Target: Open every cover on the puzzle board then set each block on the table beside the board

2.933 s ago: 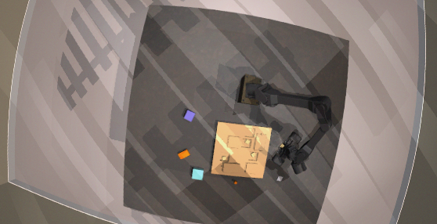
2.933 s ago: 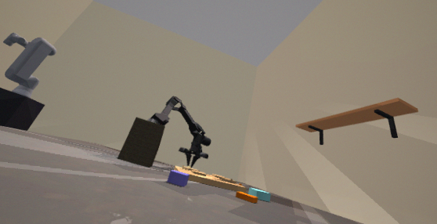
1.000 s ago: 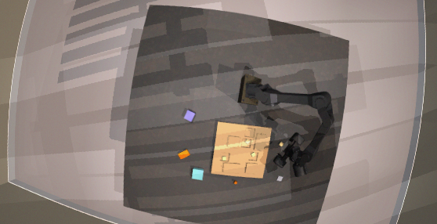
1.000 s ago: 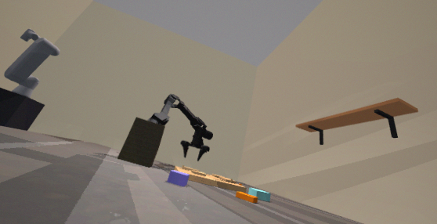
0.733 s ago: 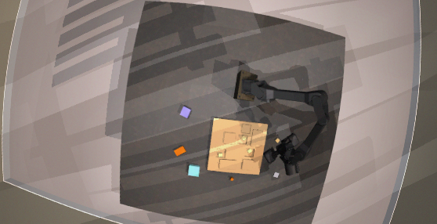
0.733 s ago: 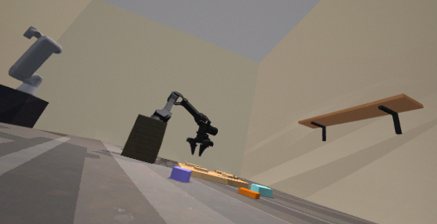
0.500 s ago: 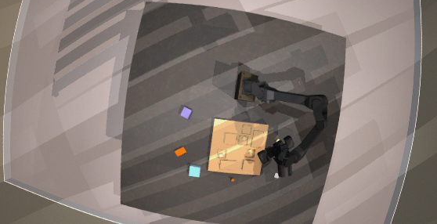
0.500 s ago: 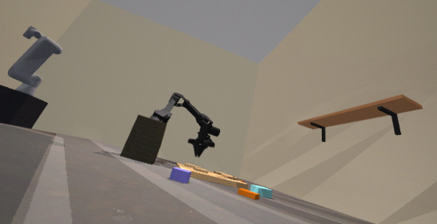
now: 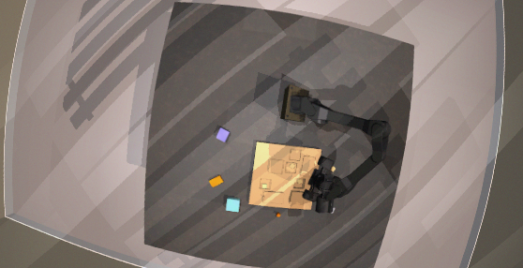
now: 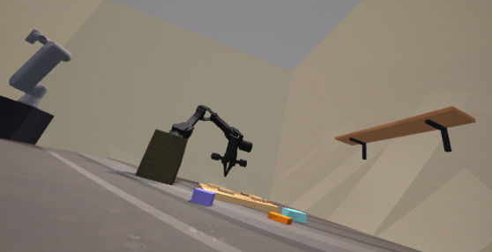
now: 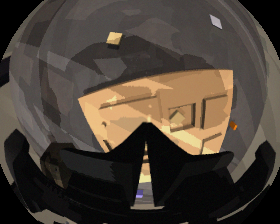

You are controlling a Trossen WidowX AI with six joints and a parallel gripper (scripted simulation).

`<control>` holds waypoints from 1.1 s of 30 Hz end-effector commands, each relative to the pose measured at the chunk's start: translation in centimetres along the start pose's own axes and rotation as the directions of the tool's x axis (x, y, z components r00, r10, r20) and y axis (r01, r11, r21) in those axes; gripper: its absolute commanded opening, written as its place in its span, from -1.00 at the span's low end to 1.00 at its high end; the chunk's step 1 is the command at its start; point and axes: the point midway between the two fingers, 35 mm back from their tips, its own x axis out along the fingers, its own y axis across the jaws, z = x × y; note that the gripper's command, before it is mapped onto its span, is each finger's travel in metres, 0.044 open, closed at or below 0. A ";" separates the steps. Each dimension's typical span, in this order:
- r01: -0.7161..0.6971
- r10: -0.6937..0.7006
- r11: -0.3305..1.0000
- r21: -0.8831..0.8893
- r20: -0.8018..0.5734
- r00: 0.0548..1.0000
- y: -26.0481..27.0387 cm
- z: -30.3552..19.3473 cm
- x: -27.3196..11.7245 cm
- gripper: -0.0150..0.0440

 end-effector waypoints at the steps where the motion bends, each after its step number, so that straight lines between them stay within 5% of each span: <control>1: -0.006 0.019 0.793 -0.609 0.015 1.000 -0.5 -4.8 0.4 -0.49; 15: 0.029 0.022 0.278 -0.960 0.037 0.999 -0.4 -9.0 0.5 -0.49; 33: 0.029 0.022 0.272 -0.962 0.037 0.999 -0.4 -9.1 0.7 -0.49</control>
